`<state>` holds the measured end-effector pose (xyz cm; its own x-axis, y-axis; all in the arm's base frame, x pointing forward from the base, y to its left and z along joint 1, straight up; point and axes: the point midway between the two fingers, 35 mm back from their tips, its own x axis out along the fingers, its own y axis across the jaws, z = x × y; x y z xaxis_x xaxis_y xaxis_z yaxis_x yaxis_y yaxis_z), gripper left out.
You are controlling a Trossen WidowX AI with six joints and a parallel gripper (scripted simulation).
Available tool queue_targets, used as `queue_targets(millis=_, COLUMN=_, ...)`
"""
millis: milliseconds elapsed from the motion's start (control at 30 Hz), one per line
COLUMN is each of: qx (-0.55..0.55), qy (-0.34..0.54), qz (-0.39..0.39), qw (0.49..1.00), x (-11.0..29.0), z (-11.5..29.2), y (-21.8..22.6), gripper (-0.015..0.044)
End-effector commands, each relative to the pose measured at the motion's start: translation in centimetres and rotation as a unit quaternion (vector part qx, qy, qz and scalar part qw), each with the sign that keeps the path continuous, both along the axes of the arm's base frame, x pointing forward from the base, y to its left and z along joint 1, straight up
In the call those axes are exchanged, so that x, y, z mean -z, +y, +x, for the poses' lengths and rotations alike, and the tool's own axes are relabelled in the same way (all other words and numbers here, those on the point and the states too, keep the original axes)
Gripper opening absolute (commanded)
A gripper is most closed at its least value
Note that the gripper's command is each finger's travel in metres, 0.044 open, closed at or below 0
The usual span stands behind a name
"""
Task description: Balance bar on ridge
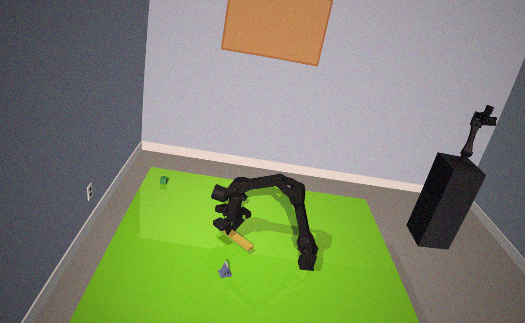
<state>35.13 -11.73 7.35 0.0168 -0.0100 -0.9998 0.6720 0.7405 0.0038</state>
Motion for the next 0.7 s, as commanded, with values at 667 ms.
queue_targets(millis=667, qx=-0.002, qy=-0.005, qz=0.0, qw=1.0, x=-6.4, z=-0.1, y=0.1, gripper=0.0)
